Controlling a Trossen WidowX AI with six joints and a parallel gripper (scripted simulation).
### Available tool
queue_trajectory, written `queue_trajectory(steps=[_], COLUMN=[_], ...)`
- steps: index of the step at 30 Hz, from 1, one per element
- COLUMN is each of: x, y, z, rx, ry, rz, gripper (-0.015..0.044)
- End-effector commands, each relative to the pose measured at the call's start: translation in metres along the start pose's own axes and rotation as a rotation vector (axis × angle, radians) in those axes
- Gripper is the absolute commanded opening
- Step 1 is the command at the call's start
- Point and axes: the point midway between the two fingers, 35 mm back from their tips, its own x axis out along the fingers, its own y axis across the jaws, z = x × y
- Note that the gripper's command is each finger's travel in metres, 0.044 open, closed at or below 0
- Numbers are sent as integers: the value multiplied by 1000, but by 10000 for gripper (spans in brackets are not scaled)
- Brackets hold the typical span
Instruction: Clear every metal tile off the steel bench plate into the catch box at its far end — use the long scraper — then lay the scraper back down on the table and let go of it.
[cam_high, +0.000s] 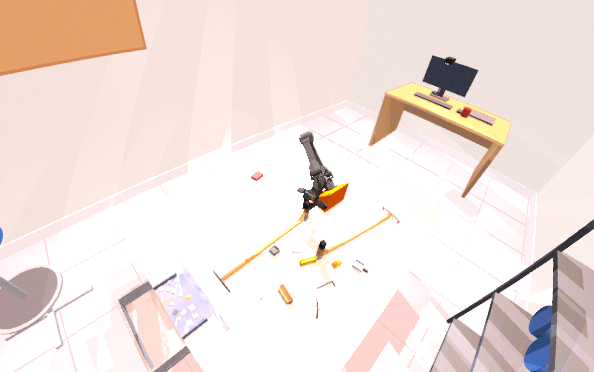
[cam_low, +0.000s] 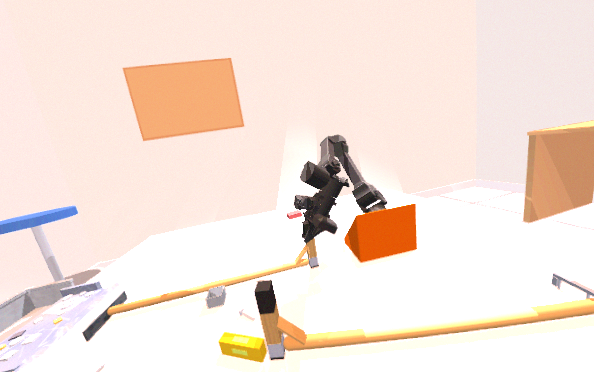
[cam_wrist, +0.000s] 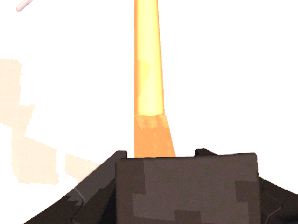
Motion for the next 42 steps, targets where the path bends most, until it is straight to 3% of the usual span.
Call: queue_trajectory(steps=[1, 42], x=[-2, -3], y=[-6, -61], z=[3, 1], rx=[2, -4], ry=[-6, 1], rz=[3, 5], gripper=[0, 0])
